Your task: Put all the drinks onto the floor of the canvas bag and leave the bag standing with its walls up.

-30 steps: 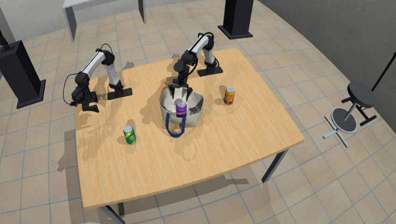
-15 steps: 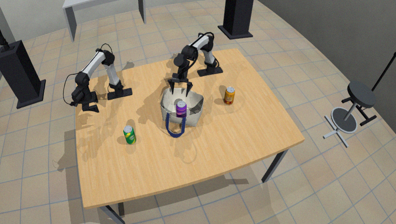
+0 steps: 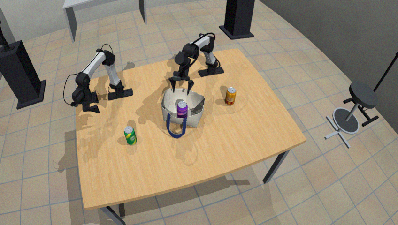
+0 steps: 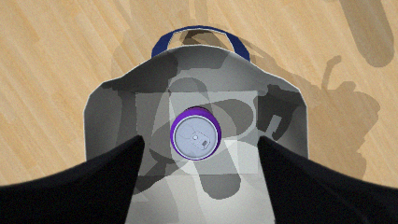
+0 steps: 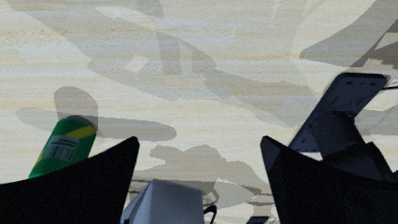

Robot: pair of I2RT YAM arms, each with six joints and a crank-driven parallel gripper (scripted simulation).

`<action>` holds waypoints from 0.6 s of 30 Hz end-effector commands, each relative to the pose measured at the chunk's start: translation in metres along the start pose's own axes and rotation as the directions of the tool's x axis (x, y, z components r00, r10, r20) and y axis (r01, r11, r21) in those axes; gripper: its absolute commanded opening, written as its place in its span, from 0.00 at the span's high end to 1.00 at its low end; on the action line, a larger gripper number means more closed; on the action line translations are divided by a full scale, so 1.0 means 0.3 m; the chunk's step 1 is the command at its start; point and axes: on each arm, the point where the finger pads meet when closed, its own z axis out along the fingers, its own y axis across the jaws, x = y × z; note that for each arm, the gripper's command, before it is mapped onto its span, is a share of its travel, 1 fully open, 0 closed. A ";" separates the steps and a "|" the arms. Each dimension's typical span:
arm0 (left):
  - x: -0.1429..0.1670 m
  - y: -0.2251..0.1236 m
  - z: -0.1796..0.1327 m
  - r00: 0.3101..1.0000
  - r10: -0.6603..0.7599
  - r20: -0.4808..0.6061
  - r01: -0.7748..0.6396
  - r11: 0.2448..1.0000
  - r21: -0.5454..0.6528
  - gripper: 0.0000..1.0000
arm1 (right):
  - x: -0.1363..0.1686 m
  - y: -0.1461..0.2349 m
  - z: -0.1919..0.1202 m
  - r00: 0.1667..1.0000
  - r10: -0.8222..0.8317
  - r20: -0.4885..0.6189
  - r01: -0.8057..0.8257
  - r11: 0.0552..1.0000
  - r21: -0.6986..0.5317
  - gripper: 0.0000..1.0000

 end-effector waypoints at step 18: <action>-0.077 -0.022 -0.074 0.997 -0.026 0.074 0.024 0.999 0.023 0.11 | -0.019 0.010 -0.037 0.998 0.016 0.059 -0.013 0.999 -0.038 0.00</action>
